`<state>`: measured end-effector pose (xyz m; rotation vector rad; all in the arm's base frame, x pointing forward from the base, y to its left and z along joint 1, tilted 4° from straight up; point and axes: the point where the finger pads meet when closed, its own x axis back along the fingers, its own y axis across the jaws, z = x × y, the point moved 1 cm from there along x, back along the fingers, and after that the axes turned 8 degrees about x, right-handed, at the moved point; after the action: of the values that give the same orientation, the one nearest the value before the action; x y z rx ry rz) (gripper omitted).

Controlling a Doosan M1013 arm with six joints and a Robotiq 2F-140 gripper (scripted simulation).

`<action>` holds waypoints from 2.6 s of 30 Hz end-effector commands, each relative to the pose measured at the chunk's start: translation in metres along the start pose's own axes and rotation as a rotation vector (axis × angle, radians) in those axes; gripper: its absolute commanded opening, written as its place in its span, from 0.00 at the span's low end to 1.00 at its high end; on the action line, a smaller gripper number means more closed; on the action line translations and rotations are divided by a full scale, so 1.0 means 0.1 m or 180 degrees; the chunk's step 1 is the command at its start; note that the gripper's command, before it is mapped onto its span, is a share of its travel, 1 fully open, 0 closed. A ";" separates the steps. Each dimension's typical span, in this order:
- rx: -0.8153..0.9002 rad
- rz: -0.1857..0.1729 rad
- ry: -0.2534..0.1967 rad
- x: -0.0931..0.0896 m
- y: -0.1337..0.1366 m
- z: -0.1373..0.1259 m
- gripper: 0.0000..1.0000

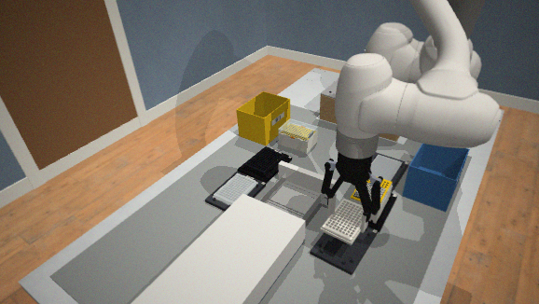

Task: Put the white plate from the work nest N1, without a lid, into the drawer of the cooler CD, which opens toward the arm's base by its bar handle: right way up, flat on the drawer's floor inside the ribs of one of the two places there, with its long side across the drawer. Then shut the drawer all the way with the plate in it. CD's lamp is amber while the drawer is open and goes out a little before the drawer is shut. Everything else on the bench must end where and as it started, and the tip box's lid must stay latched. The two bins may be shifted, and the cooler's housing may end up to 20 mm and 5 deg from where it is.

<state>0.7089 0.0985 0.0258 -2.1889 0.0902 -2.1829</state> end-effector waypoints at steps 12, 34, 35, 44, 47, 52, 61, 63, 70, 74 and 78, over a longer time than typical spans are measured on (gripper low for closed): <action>0.0000 0.0001 0.0000 0.16 0.00 0.00 0.00; 0.0000 0.0001 0.0000 0.42 0.00 0.00 0.00; 0.0000 0.0001 0.0000 0.44 0.00 0.00 0.00; 0.0000 0.0001 0.0000 0.53 0.00 0.00 0.00; 0.0000 0.0001 0.0000 0.54 0.00 0.00 0.00; 0.0000 0.0001 0.0000 0.54 0.00 0.00 0.00; 0.0743 0.0001 0.0000 0.54 0.17 -0.08 0.00; 0.0955 0.0001 0.0000 0.54 0.21 -0.11 0.00; 0.1592 0.0001 0.0000 0.54 0.36 -0.18 0.00; 0.1910 0.0001 0.0001 0.54 0.43 -0.21 0.00; 0.2334 0.0001 0.0001 0.54 0.53 -0.26 0.00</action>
<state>0.6860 0.0490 0.0762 -1.8189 -0.5334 -1.8549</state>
